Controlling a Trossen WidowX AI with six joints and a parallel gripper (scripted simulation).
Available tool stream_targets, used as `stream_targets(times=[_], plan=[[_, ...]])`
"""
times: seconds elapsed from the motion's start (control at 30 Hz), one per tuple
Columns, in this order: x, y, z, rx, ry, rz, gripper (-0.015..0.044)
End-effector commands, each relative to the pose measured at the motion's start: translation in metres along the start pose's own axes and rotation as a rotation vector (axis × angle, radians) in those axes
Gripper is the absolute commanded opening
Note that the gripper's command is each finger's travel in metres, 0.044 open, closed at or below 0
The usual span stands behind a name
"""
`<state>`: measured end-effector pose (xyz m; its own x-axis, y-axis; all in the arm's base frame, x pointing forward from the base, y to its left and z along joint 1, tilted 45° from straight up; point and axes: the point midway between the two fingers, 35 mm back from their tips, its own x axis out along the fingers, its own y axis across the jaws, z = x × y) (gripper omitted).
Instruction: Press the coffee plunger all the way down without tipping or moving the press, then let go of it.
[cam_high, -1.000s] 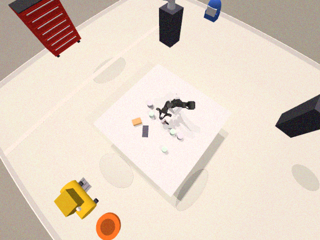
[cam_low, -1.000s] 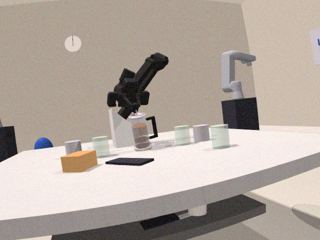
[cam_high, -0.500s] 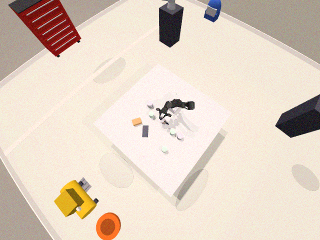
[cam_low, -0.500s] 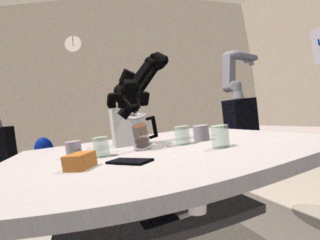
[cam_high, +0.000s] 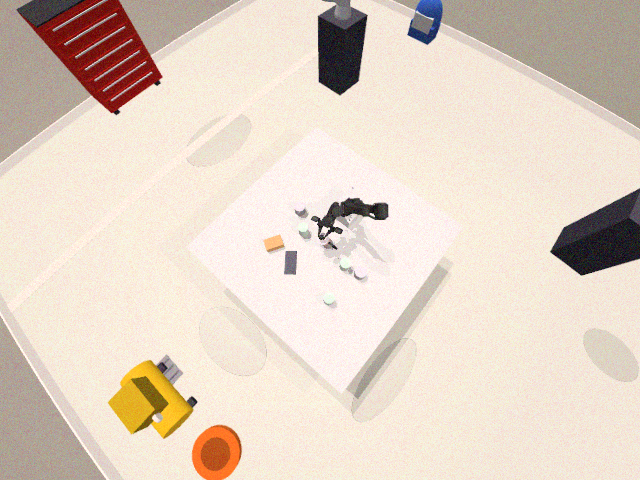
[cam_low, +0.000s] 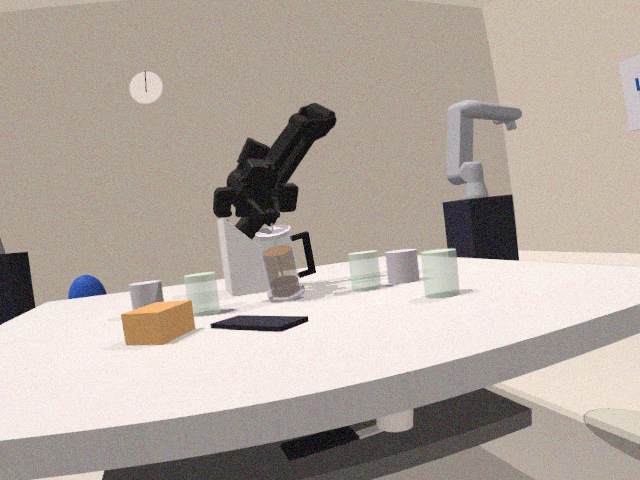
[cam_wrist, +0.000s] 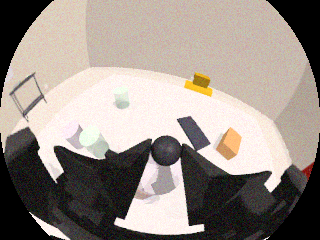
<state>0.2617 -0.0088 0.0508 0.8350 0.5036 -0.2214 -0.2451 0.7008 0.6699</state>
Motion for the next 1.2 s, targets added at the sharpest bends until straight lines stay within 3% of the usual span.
stream_targets(times=[0.0, 0.6, 1.0, 1.17], plan=[[0.0013, 0.0001, -0.0032, 0.015, 0.012, 0.005, 0.0123], [0.0007, -0.0007, -0.0004, 0.003, 0.002, 0.002, 0.0123], [0.0007, -0.0007, -0.0004, 0.003, 0.002, 0.002, 0.0438], [0.0007, -0.0007, -0.0004, 0.003, 0.002, 0.002, 0.044]])
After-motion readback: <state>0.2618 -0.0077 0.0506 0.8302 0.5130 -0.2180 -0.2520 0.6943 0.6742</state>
